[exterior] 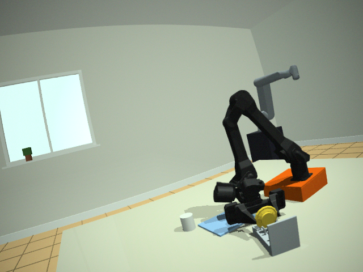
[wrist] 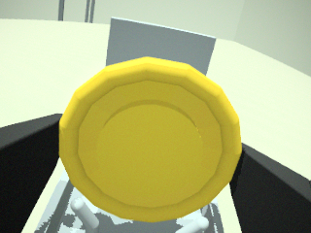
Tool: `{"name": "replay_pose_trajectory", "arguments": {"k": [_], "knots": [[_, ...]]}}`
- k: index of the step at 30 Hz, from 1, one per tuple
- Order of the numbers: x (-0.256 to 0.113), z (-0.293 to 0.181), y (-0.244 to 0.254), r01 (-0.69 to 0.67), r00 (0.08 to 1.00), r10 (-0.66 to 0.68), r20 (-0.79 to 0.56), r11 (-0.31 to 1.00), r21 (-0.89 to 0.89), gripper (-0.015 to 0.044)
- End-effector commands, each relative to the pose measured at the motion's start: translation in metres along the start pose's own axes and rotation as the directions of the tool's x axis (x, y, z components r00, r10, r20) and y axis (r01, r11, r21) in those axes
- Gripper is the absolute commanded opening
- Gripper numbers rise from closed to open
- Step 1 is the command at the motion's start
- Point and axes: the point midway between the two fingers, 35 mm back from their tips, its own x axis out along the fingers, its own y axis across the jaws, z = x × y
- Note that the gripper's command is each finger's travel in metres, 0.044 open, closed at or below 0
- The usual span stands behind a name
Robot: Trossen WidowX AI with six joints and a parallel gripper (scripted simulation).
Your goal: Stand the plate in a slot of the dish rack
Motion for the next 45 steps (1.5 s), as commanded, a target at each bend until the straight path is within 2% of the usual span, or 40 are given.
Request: {"name": "replay_pose_trajectory", "arguments": {"k": [1, 9, 24, 31, 41, 45], "knots": [[0.0, 0.001, 0.0, 0.0, 1.0, 0.0, -0.001, 1.0, 0.004, 0.0], [0.0, 0.001, 0.0, 0.0, 1.0, 0.0, -0.001, 1.0, 0.005, 0.0], [0.0, 0.001, 0.0, 0.0, 1.0, 0.0, 0.0, 1.0, 0.001, 0.0394], [-0.001, 0.008, -0.002, 0.001, 1.0, -0.001, 0.001, 1.0, 0.001, 0.04], [-0.01, 0.104, -0.01, 0.012, 1.0, -0.012, 0.012, 1.0, 0.008, 0.04], [-0.011, 0.117, -0.01, 0.013, 1.0, -0.013, 0.014, 1.0, 0.009, 0.04]]}}
